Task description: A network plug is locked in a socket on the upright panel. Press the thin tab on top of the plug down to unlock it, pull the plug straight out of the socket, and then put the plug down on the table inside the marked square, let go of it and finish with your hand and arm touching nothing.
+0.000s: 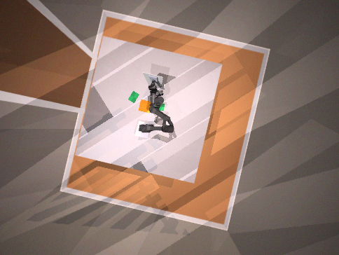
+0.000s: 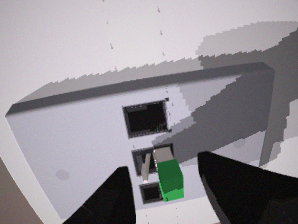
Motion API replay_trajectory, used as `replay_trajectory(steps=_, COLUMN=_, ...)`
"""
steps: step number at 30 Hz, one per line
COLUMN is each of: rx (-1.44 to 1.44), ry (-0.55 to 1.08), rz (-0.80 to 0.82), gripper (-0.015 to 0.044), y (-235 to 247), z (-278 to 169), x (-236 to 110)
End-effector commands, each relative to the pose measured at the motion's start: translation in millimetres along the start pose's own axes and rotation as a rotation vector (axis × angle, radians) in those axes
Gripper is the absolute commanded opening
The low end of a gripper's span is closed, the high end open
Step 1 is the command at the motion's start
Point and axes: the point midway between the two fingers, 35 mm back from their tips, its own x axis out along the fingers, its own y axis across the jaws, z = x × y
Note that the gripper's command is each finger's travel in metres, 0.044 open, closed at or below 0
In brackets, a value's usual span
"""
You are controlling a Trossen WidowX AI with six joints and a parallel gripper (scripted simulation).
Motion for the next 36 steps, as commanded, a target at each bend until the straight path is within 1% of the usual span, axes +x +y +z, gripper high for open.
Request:
replay_trajectory(steps=1, rx=-0.004, ry=0.005, rz=0.003, gripper=0.0116, y=0.3, z=-0.2, x=2.2)
replay_trajectory(steps=18, rx=-0.004, ry=0.005, rz=0.003, gripper=0.0003, y=0.3, z=-0.2, x=2.2)
replay_trajectory(steps=36, rx=-0.004, ry=0.005, rz=0.003, gripper=0.0000, y=0.1, z=-1.5, x=-5.9)
